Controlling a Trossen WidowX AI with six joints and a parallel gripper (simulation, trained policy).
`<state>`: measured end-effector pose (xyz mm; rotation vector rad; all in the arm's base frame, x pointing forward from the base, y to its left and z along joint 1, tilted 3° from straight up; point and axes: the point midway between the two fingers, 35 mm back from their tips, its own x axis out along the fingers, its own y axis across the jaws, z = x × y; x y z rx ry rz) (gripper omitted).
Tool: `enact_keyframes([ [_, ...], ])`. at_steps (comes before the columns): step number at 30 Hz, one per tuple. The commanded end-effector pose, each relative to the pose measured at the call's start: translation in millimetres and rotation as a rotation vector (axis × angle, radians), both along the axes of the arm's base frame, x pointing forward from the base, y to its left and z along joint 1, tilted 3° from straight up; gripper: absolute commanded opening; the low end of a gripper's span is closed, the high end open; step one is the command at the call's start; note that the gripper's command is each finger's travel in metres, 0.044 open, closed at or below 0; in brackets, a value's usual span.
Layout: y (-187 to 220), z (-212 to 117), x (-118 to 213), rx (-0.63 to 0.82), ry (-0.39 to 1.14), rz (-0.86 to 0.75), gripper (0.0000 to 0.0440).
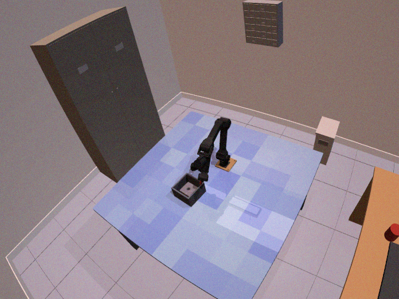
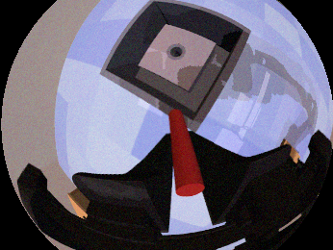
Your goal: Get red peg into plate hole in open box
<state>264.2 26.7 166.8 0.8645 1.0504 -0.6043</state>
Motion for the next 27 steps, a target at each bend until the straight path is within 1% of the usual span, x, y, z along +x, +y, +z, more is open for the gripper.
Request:
enact_keyframes([
  [1, -9.9, 0.1, 7.6, -0.016, -0.009, -0.019, 0.0],
  [15, -48.4, -11.7, 36.3, -0.045, -0.019, -0.096, 0.0004],
  [27, -63.8, -29.2, 52.3, -0.032, 0.019, -0.108, 0.0015],
])
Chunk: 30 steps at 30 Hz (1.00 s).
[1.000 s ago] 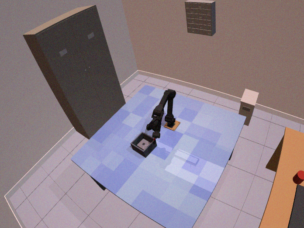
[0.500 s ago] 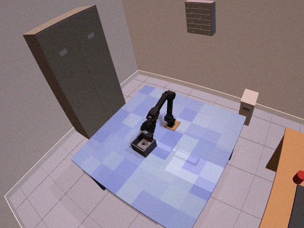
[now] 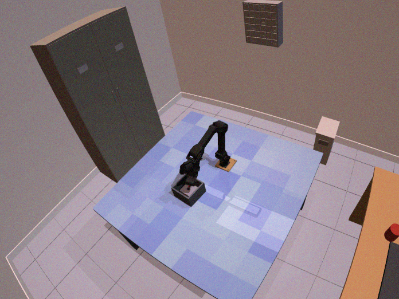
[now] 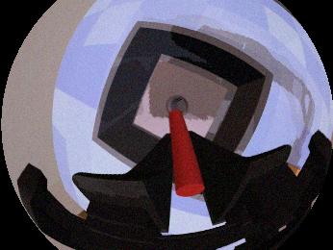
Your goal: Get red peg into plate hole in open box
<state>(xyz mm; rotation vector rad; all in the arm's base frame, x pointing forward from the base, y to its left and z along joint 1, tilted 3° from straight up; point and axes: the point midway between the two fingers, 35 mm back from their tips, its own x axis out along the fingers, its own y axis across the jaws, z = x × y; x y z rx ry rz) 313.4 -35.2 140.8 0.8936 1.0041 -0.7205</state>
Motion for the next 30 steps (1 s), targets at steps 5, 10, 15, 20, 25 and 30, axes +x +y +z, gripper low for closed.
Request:
enact_keyframes([
  [5, -5.0, -15.1, 7.7, 0.006, 0.037, 0.009, 0.0011],
  [10, -8.3, -27.0, 11.6, -0.002, 0.073, 0.022, 0.0029],
  [15, -12.9, -32.7, 14.9, -0.018, 0.104, 0.047, 0.0141],
  [20, -12.5, -32.8, 17.1, -0.028, 0.134, 0.066, 0.0148],
  [25, -16.6, -25.6, 25.5, -0.042, 0.138, 0.088, 0.0145],
  [30, -20.6, -19.7, 35.2, -0.048, 0.139, 0.116, 0.0141],
])
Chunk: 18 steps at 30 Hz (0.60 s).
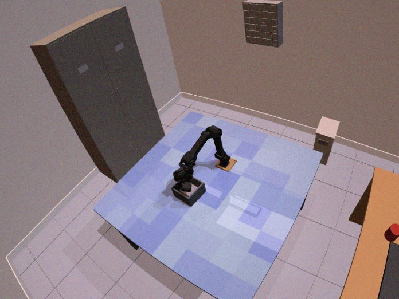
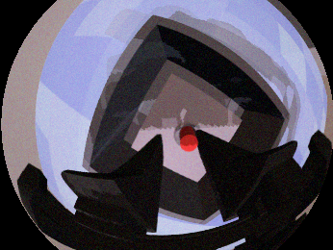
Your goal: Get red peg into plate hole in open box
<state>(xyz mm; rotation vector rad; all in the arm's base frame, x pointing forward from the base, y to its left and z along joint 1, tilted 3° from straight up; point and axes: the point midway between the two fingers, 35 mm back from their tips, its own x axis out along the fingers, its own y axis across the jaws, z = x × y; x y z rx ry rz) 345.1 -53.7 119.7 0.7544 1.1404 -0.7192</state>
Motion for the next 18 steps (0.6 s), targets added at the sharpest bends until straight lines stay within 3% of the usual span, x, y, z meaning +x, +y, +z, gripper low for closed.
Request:
enact_keyframes([
  [1, -3.1, 2.1, 5.2, -0.003, 0.006, 0.016, 0.014],
  [18, -29.3, 4.0, 24.9, -0.028, 0.059, 0.05, 0.0145],
])
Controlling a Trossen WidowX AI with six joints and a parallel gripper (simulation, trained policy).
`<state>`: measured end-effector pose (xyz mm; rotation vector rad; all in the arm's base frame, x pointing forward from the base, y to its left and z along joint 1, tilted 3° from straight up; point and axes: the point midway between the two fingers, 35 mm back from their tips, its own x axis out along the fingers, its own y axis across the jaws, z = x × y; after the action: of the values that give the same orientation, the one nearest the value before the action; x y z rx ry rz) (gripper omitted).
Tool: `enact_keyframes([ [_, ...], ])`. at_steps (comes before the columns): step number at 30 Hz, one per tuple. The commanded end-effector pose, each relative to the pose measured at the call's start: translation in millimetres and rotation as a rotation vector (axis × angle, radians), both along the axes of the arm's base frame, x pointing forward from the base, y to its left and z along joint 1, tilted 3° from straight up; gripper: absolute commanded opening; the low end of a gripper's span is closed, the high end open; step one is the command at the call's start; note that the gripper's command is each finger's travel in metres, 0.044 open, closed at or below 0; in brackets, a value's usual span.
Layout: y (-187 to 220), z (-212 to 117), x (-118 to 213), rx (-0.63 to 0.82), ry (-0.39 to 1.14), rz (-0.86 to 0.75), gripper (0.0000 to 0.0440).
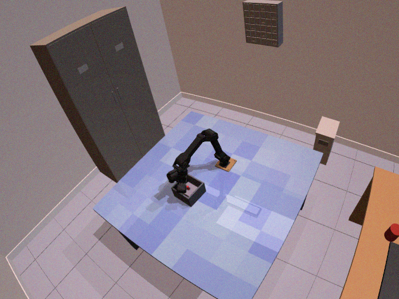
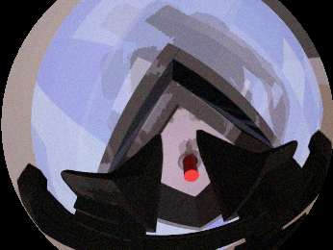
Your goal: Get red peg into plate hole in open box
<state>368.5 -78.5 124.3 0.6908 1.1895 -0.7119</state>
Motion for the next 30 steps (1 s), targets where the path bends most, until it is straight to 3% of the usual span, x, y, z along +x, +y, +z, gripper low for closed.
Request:
enact_keyframes([
  [1, -6.2, -0.8, 2.1, -0.006, 0.013, 0.002, 0.0146],
  [30, -72.2, 10.1, 1.2, -0.055, 0.063, -0.046, 0.0173],
])
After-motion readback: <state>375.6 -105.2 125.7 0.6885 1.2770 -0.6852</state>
